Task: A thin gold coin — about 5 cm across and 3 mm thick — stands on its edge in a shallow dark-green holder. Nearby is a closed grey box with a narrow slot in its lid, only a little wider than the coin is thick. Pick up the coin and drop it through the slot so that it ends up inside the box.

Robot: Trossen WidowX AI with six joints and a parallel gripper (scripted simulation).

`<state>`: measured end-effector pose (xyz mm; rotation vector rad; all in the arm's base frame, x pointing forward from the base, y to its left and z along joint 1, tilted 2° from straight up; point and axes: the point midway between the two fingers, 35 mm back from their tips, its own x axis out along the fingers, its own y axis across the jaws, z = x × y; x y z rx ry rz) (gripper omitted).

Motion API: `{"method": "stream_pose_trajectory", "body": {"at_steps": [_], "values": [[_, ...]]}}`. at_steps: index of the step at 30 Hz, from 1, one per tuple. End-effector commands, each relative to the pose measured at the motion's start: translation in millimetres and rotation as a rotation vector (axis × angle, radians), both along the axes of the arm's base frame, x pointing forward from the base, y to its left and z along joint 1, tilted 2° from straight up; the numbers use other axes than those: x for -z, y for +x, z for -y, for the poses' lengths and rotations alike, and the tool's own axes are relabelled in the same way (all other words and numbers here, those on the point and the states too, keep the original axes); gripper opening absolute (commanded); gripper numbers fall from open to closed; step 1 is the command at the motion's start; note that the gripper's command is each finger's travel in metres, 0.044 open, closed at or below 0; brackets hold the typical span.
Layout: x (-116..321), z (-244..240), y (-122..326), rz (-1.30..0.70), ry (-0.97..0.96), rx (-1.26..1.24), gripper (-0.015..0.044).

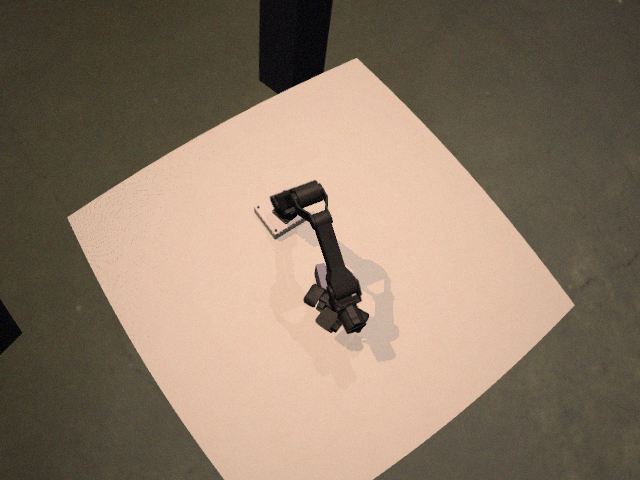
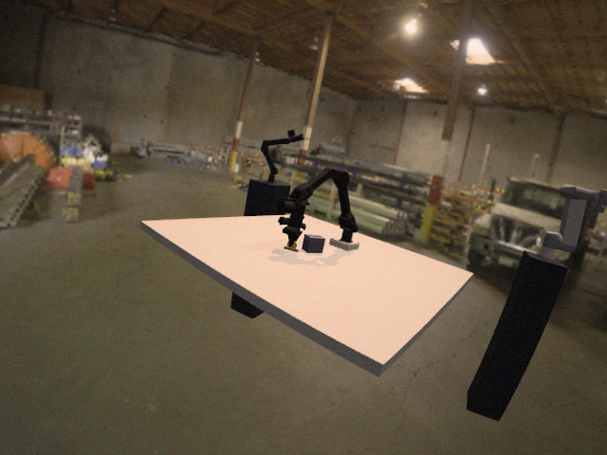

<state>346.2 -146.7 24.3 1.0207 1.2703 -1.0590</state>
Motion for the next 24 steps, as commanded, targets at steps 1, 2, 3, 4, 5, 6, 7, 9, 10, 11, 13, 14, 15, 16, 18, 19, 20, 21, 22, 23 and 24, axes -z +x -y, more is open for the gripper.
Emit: {"method": "stream_pose_trajectory", "body": {"at_steps": [1,2,3,4,5,6,7,9,10,11,13,14,15,16,18,19,20,21,22,23,24], "values": [[8.1,-0.8,-1.7,-0.004,0.005,-0.005,0.0161],[9.4,-0.8,-1.8,-0.004,0.005,-0.005,0.0161],[10.2,-0.8,-1.9,-0.004,0.005,-0.005,0.0161],[10.5,-0.8,-1.9,-0.004,0.005,-0.005,0.0161],[10.5,-0.8,-1.9,-0.004,0.005,-0.005,0.0134],[10.5,-0.8,-1.9,-0.004,0.005,-0.005,0.0108],[10.5,-0.8,-1.9,-0.004,0.005,-0.005,0.0082],[10.5,-0.8,-1.9,-0.004,0.005,-0.005,0.0029],[10.5,-0.8,-1.9,-0.004,0.005,-0.005,0.0003],[10.5,-0.8,-1.9,-0.004,0.005,-0.005,0.0],[10.5,-0.8,-1.9,-0.004,0.005,-0.005,0.0],[10.5,-0.8,-1.9,-0.004,0.005,-0.005,0.0],[10.5,-0.8,-1.9,-0.004,0.005,-0.005,0.0],[10.5,-0.8,-1.9,-0.004,0.005,-0.005,0.0],[10.5,-0.8,-1.9,-0.004,0.005,-0.005,0.0],[10.5,-0.8,-1.9,-0.004,0.005,-0.005,0.0],[10.5,-0.8,-1.9,-0.004,0.005,-0.005,0.0],[10.1,-0.8,-1.9,-0.004,0.005,-0.005,0.0],[8.8,-0.8,-1.7,-0.004,0.005,-0.005,0.0],[6.8,-0.7,-1.4,-0.004,0.005,-0.005,0.0],[4.2,-0.6,-1.1,-0.004,0.005,-0.005,0.0]]}}
